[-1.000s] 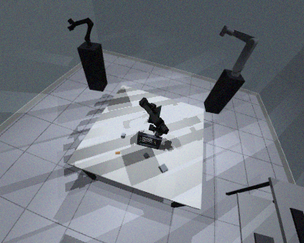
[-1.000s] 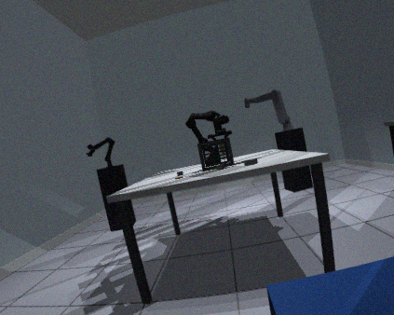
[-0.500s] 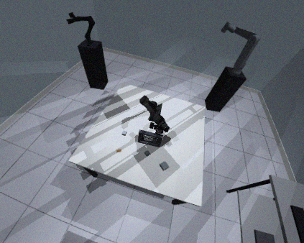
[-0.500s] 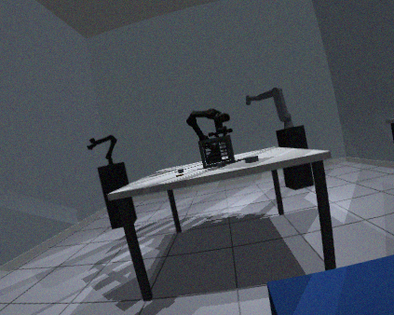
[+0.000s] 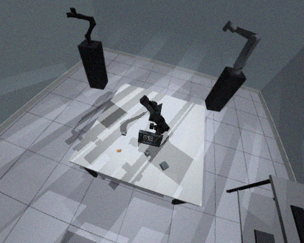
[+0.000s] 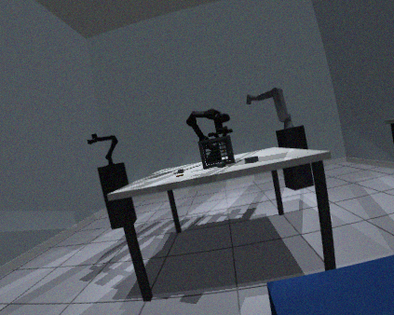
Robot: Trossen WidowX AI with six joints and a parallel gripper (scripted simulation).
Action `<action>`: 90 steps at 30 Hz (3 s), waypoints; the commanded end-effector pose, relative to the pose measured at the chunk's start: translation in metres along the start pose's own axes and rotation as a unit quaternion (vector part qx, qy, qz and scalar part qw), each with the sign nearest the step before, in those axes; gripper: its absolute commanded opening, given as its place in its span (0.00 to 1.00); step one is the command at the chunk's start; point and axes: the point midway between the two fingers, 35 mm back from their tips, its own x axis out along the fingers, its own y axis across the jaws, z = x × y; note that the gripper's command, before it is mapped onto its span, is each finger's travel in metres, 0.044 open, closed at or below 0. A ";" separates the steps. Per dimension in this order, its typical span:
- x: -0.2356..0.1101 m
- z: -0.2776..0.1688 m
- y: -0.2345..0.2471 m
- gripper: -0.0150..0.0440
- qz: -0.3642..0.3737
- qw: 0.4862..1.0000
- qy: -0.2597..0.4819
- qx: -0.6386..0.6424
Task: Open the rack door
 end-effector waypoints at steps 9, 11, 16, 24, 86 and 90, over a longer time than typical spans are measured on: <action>0.000 0.001 0.000 0.29 0.000 0.963 -0.001 -0.269; 0.000 0.001 0.000 0.29 0.000 0.949 -0.001 -0.316; 0.000 0.001 0.000 0.29 0.000 0.903 -0.001 -0.431; 0.000 0.001 0.000 0.29 -0.001 0.801 -0.001 -0.599; 0.000 0.001 0.000 0.75 0.000 0.989 -0.001 -0.145; 0.000 0.001 0.000 0.75 0.000 0.999 -0.001 -0.046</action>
